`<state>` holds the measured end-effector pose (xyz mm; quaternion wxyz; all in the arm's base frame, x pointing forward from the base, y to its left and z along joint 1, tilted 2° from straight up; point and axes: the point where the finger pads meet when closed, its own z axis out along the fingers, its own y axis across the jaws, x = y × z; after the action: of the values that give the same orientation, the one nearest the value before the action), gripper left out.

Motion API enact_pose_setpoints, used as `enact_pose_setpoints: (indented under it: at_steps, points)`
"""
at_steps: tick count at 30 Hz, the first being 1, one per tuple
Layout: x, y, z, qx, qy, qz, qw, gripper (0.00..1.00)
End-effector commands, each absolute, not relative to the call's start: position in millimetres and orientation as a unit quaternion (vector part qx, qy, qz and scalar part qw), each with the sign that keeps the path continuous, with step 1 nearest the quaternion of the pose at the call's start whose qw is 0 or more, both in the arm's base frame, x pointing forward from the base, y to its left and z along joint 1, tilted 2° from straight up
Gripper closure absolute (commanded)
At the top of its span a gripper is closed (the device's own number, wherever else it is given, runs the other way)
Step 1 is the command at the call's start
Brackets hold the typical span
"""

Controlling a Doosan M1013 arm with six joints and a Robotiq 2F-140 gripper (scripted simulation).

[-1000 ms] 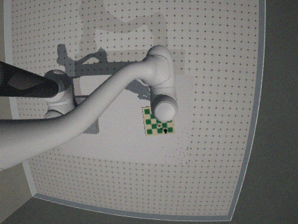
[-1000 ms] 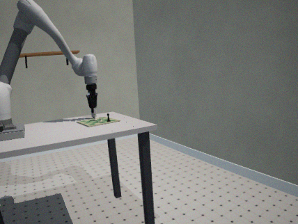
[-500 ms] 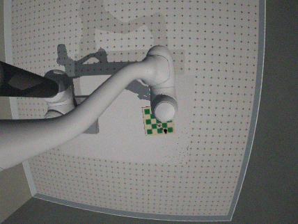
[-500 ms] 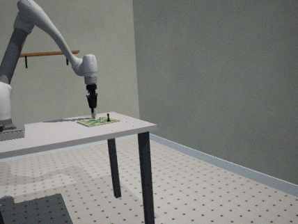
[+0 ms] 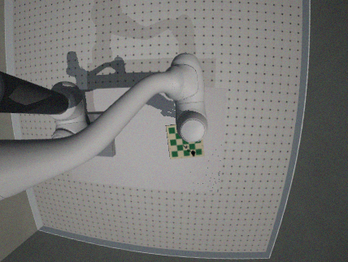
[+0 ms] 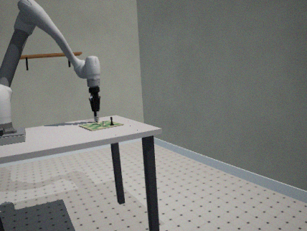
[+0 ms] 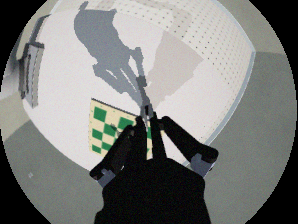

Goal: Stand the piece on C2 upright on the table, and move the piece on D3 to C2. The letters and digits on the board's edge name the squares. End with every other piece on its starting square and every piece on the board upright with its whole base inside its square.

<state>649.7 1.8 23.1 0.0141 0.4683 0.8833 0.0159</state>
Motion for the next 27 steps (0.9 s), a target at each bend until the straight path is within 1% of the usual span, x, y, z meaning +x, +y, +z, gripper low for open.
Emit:
enact_pose_setpoints:
  at_steps: [1,27]
  points:
    - [649.7,1.9,23.2,0.468,0.883,0.016,0.014,1.00]
    - [649.9,1.9,19.9,0.468,0.883,0.016,0.014,1.00]
